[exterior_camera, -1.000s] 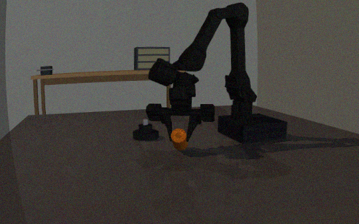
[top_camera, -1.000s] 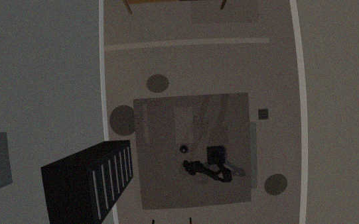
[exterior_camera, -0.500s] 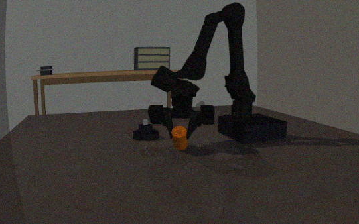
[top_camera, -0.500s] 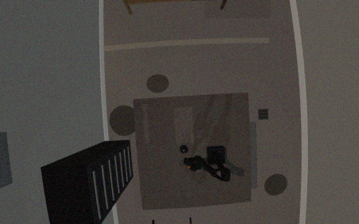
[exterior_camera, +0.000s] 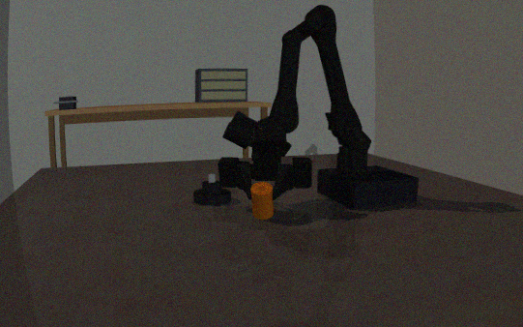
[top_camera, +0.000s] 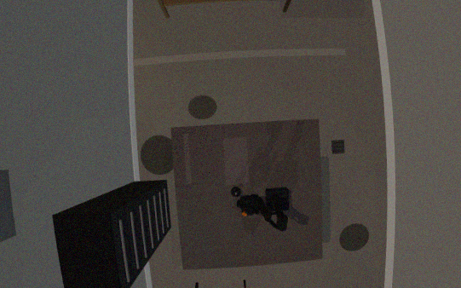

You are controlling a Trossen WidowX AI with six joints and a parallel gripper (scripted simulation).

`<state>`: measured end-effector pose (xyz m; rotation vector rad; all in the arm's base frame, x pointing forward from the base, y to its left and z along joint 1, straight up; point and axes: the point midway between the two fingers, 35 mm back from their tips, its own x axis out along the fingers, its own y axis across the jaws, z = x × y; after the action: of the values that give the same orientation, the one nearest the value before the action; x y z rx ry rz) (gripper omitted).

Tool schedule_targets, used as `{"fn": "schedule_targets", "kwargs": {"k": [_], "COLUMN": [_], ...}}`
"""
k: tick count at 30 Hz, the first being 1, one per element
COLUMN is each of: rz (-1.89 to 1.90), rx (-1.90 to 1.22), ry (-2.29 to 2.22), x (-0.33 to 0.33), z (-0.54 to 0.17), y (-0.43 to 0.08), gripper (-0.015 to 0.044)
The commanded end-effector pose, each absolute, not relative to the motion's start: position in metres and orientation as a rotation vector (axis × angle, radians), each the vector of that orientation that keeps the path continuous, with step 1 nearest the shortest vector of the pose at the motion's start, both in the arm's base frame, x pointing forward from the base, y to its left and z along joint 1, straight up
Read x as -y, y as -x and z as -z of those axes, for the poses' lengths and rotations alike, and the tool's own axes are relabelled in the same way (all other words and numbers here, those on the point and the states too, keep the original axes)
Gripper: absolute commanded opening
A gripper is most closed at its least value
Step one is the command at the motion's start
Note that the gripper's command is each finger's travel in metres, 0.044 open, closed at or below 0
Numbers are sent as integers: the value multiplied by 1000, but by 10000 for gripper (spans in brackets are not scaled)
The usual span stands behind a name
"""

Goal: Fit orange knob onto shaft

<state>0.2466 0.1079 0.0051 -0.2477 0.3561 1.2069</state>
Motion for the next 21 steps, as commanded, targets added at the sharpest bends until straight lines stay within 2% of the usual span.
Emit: {"fn": "schedule_targets", "kwargs": {"k": [1, 15, 18, 21], "rz": [-1214, -1215, -1219, -1219], "rx": [-299, -292, -287, -287], "ry": [211, 207, 198, 198], "x": [-104, -97, -100, -100], "z": [-3, -3, -3, -3], "y": [-244, -241, -241, -241], "gripper": [179, 179, 258, 260]}}
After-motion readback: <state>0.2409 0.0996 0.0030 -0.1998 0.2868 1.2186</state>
